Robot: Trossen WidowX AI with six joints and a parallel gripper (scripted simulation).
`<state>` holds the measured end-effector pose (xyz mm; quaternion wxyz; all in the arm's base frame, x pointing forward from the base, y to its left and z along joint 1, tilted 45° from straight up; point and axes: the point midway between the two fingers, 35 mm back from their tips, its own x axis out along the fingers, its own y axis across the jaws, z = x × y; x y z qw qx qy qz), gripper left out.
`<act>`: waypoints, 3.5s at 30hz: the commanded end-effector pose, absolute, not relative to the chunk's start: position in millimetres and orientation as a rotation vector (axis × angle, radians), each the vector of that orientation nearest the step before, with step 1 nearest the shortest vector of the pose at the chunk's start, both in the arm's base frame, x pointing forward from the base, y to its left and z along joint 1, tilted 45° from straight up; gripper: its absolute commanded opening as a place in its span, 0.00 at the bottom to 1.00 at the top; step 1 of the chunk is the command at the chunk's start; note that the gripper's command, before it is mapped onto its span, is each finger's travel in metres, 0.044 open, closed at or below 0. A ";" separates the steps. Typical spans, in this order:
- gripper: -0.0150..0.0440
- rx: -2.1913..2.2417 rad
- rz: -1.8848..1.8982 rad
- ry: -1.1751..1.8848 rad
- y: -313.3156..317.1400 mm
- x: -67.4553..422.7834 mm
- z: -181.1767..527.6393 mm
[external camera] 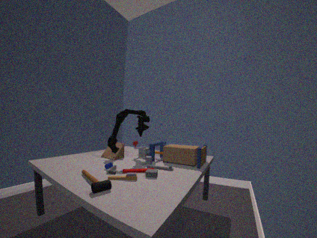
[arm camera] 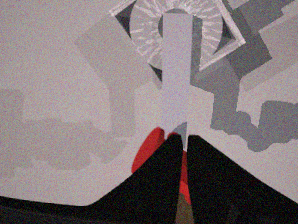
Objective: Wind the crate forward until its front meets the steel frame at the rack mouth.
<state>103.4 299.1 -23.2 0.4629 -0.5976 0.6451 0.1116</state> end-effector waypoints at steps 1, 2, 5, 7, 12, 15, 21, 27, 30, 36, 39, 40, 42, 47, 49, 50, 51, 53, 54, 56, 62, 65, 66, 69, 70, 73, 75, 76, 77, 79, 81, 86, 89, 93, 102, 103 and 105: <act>0.39 -1.510 0.407 1.608 294.1 101.4 -19.5; 0.43 -1.540 0.510 1.615 290.4 99.8 -17.4; 0.57 -1.622 0.832 1.595 278.8 94.4 -11.8; 0.65 -1.671 1.052 1.545 270.6 90.3 -8.7; 0.88 -1.762 1.514 1.331 252.0 80.3 -4.0; 1.00 -1.765 1.531 1.320 251.3 79.9 -3.9; 1.00 -1.765 1.531 1.320 251.3 79.9 -3.9; 1.00 -1.765 1.531 1.320 250.8 80.1 -4.6; 1.00 -1.765 1.531 1.320 248.9 80.8 -7.1; 1.00 -1.765 1.530 1.321 243.0 82.8 -14.8; 1.00 -1.765 1.530 1.321 239.9 83.8 -18.5; 1.00 -1.765 1.530 1.321 238.8 84.1 -19.8; 1.00 -1.765 1.530 1.321 236.7 84.7 -22.3; 1.00 -1.766 1.530 1.322 231.3 86.1 -28.4; 1.00 -1.766 1.529 1.322 229.0 86.6 -30.8; 1.00 -1.766 1.529 1.322 227.9 86.8 -32.0; 1.00 -1.766 1.529 1.322 226.8 87.0 -33.2; 1.00 -1.766 1.529 1.322 224.5 87.5 -35.5; 1.00 -1.766 1.529 1.322 223.3 87.7 -36.7; 1.00 -1.766 1.529 1.323 221.0 88.1 -39.0; 1.00 -1.767 1.529 1.323 213.9 89.2 -45.7; 1.00 -1.767 1.529 1.324 210.2 89.6 -49.0; 1.00 -1.767 1.529 1.324 209.0 89.8 -50.1; 1.00 -1.767 1.528 1.324 205.2 90.1 -53.3; 1.00 -1.767 1.528 1.325 204.0 90.3 -54.4; 1.00 -1.767 1.528 1.325 202.1 90.4 -55.9; 1.00 -1.767 1.528 1.325 202.1 90.4 -55.9; 0.96 -1.760 1.527 1.325 204.9 90.2 -54.1; 0.91 -1.760 1.527 1.325 204.9 90.2 -54.1; 0.82 -1.760 1.527 1.325 204.9 90.2 -54.1; 0.73 -1.760 1.527 1.325 204.9 90.2 -54.1; 0.51 -1.760 1.527 1.325 204.9 90.2 -54.1; 0.38 -1.760 1.527 1.325 204.9 90.2 -54.1; 0.27 -1.760 1.527 1.325 204.9 90.2 -54.1; 0.25 -1.767 1.528 1.325 201.1 91.4 -56.3; 0.25 -1.767 1.528 1.325 201.1 91.4 -56.3; 0.25 -1.767 1.528 1.325 201.1 91.4 -56.3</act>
